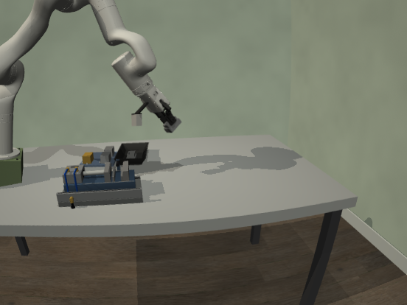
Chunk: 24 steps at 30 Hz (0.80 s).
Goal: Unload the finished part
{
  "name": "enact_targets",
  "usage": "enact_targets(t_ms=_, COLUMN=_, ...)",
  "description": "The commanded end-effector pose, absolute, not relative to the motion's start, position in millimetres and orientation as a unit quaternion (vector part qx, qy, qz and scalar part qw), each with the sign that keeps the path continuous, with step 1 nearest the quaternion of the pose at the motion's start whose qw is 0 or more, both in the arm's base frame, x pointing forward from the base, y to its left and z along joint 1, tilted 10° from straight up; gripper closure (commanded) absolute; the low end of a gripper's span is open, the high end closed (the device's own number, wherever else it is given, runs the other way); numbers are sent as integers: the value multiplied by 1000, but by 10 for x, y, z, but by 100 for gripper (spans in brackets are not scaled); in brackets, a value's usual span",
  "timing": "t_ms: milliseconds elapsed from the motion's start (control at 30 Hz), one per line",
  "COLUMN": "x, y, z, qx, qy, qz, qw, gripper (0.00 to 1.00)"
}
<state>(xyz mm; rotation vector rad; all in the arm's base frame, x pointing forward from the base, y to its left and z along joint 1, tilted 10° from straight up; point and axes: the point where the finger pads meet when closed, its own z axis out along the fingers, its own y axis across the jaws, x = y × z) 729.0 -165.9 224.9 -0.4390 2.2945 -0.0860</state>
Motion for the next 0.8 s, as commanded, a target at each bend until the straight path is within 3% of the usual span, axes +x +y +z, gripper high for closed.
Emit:
enact_targets(t_ms=0, x=7433, y=-1652, z=2348, qx=-103, qy=896, qz=-62, qw=428, gripper=100)
enact_targets(t_ms=767, x=7588, y=-1681, z=2479, qx=87, qy=886, qz=-74, qw=448, gripper=100)
